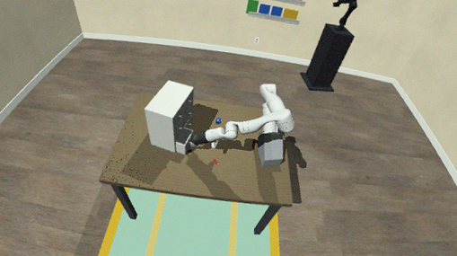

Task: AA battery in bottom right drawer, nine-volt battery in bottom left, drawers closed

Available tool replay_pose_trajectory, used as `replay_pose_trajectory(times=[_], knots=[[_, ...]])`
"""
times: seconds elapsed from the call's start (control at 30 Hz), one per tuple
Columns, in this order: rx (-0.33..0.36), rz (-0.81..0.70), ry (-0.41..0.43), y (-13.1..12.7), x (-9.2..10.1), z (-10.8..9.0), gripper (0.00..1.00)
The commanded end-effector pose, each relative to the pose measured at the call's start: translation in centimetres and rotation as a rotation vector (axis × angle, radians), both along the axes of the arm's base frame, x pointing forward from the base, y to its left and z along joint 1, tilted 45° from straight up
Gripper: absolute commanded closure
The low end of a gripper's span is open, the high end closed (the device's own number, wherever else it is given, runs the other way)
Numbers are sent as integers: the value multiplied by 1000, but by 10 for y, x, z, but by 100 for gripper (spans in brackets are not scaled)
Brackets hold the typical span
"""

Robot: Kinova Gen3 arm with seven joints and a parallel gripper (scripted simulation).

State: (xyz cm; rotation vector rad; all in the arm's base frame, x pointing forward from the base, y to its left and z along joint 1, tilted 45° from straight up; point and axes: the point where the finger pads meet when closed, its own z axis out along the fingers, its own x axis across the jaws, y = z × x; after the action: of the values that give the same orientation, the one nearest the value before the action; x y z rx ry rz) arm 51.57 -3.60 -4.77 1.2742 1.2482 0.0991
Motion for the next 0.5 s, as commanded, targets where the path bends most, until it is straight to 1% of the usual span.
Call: replay_pose_trajectory(times=[0.0,0.27,0.47], knots=[[-1,4,0,3,-5,-1,33],[-1,4,0,12,-38,-13,33],[-1,4,0,14,-44,-15,33]])
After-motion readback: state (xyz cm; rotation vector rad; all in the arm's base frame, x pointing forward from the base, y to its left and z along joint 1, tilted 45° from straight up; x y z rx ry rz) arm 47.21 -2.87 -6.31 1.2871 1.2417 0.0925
